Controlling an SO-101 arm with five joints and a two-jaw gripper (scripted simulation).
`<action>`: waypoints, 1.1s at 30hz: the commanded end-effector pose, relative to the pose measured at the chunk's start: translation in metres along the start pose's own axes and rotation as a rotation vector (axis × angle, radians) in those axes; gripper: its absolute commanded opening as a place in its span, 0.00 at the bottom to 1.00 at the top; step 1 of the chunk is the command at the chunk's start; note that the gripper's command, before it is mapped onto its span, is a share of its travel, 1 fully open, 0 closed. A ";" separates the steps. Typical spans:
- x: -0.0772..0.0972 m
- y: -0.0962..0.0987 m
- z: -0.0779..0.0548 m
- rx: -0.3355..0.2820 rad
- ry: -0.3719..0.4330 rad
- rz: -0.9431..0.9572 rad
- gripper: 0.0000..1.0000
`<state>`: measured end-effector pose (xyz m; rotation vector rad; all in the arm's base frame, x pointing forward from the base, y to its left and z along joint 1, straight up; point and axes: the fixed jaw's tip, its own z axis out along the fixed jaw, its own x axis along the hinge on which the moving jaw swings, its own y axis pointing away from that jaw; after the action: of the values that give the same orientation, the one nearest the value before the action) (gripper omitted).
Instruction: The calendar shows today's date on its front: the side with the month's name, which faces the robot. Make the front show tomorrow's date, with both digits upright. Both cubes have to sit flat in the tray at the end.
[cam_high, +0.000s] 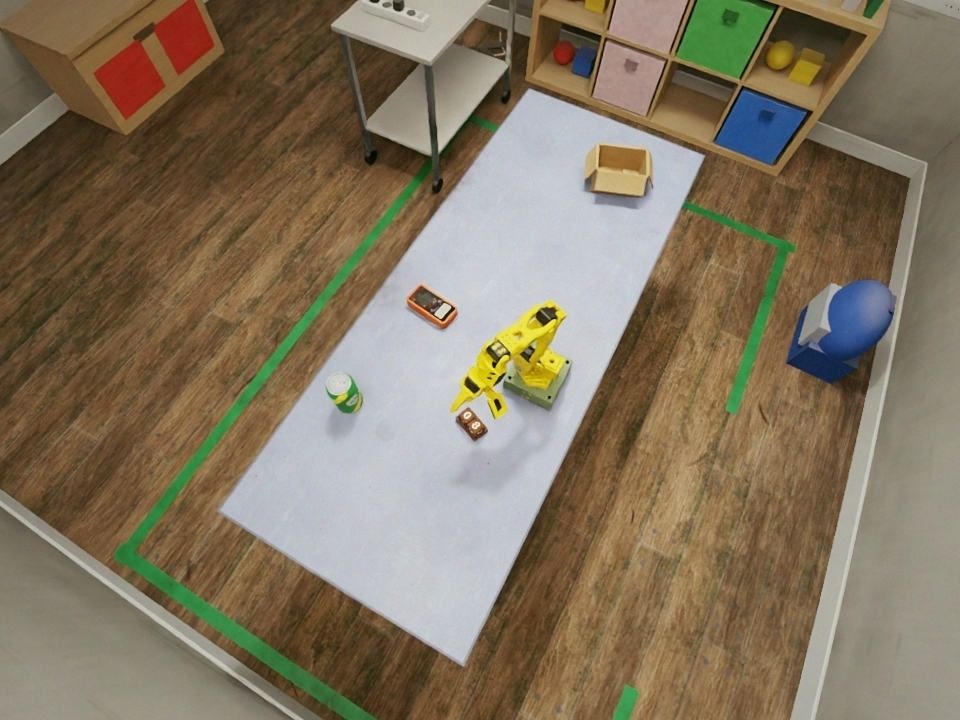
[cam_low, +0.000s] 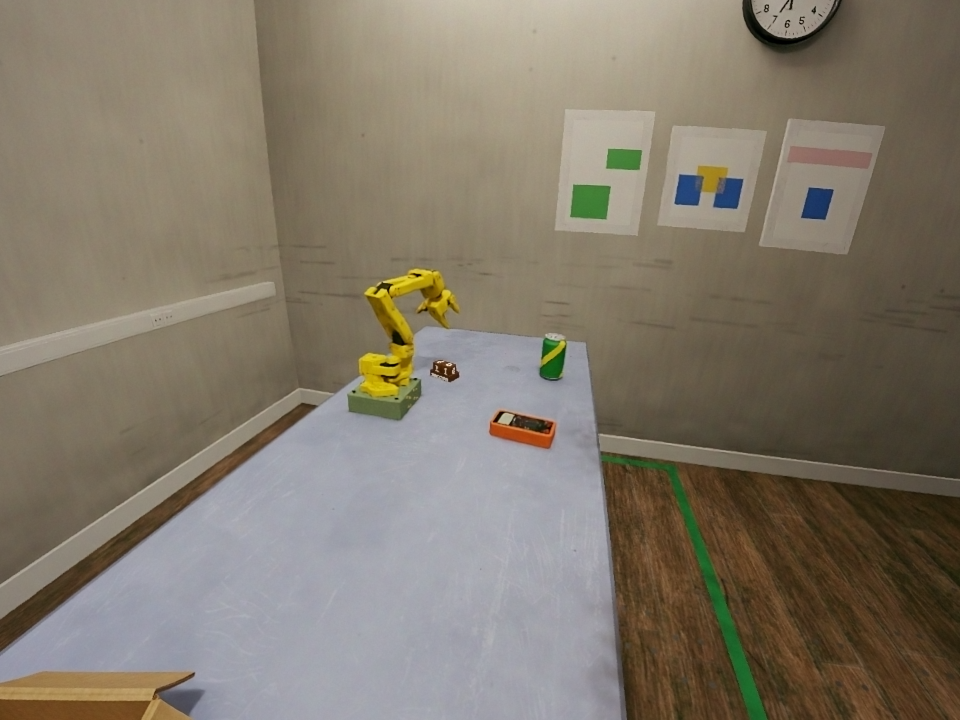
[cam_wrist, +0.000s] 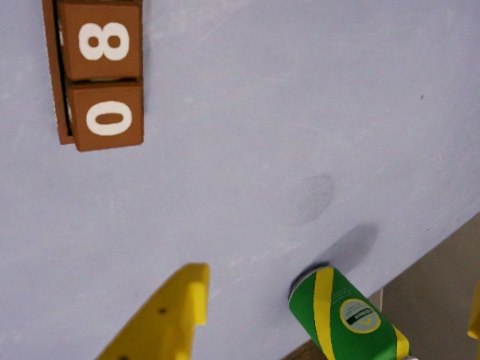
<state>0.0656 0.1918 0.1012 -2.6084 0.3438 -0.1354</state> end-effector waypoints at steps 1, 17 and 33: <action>0.002 -0.001 0.000 -0.015 0.005 0.058 0.35; 0.002 0.005 0.008 -0.079 0.003 0.072 0.35; -0.002 0.055 0.051 -0.457 -0.012 0.072 0.35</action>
<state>0.0602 0.1749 0.0407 -2.9728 0.4719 -0.0361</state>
